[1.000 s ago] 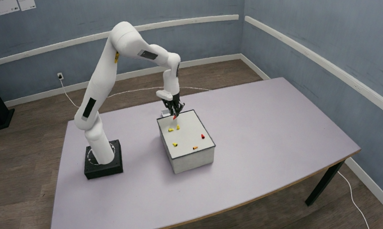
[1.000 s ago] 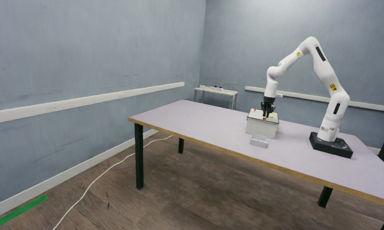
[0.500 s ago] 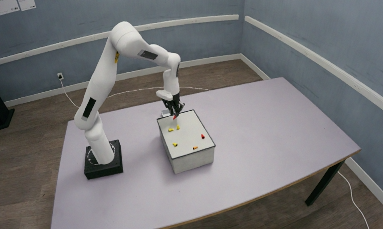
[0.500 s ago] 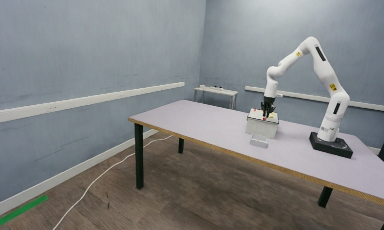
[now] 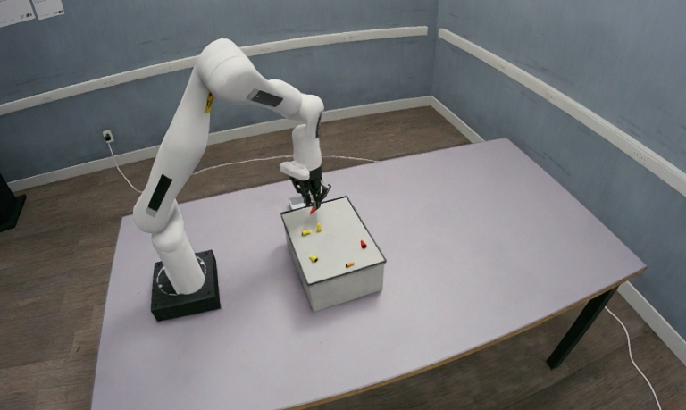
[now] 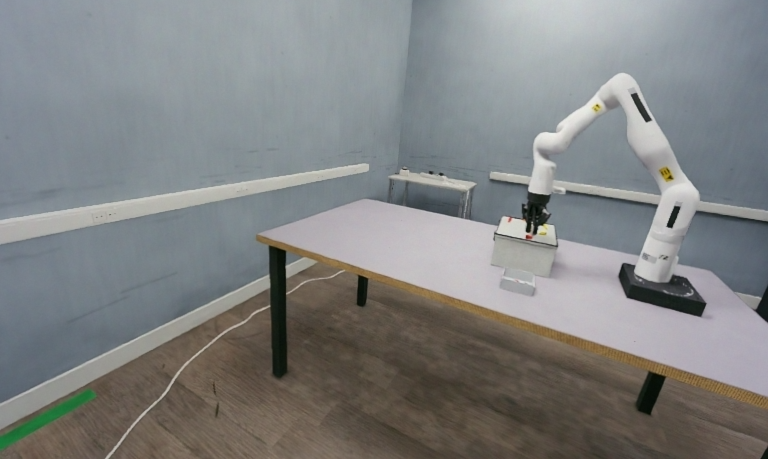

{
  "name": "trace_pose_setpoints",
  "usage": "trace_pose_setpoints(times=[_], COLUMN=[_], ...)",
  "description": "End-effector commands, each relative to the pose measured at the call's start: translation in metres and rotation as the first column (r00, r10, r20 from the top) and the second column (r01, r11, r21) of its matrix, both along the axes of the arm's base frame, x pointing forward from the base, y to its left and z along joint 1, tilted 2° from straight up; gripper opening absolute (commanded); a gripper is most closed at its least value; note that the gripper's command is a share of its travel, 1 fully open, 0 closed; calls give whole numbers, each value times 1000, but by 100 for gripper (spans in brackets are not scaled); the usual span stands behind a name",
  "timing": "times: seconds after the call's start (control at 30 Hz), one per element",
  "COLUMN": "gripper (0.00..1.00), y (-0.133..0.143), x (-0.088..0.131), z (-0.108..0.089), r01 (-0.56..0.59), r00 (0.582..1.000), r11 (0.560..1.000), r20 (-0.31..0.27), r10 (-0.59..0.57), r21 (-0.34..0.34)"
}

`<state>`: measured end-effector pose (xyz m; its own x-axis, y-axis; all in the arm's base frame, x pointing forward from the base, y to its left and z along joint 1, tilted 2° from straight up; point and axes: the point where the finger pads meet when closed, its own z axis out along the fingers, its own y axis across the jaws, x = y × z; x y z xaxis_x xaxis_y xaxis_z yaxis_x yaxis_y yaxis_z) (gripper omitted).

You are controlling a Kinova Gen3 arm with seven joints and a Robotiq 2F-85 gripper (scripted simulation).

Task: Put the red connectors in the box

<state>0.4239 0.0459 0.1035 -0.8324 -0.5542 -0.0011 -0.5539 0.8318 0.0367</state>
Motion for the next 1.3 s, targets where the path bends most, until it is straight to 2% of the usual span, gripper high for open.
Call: trace_pose_setpoints(times=[0.0, 0.27, 0.47, 0.87, 0.9, 1.27], gripper=[37, 37, 37, 37, 19, 19], y=[0, 0, 1, 1, 1, 1], x=[0, 0, 0, 0, 0, 0], z=[1, -1, -17, -17, -17, -17], r01=[0, 0, 0, 0, 0, 0], r00=[1000, 1000, 1000, 1000, 1000, 1000], r11=[1000, 1000, 1000, 1000, 1000, 1000], r20=[2, 2, 2, 2, 2, 2], r10=[0, 0, 0, 0, 0, 0], r21=[0, 0, 0, 0, 0, 0])
